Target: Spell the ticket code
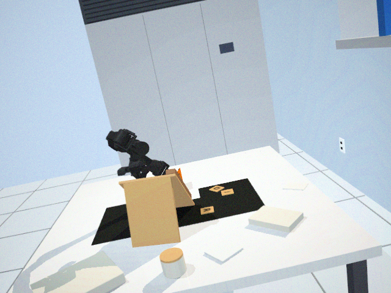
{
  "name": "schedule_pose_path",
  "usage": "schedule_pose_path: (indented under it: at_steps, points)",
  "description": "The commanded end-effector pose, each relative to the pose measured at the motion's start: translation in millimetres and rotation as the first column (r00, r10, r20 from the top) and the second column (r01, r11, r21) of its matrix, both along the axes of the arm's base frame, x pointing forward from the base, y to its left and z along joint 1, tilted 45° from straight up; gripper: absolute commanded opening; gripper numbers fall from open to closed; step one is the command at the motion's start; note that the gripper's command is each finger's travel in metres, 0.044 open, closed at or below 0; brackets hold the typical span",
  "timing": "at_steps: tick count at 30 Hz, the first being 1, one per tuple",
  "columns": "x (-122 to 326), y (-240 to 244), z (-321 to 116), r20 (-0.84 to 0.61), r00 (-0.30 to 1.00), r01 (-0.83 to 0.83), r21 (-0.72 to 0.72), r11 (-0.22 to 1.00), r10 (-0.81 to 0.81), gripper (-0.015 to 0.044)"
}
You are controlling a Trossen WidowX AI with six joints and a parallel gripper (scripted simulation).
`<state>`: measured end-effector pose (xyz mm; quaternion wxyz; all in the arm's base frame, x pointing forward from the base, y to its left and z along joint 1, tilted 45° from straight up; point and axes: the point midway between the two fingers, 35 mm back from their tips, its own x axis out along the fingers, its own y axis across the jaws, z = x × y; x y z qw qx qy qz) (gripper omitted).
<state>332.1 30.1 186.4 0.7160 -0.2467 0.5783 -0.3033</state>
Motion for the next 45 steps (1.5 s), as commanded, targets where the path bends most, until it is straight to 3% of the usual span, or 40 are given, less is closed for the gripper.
schedule_pose_path:
  at_steps: [1,45]
  points:
    - [1.8,-1.3,-1.4,-0.003,1.0,0.006,0.014,1.0,-0.006,0.0]
    - [9.2,0.3,-11.0,-0.003,1.0,0.011,0.024,1.0,-0.011,0.0]
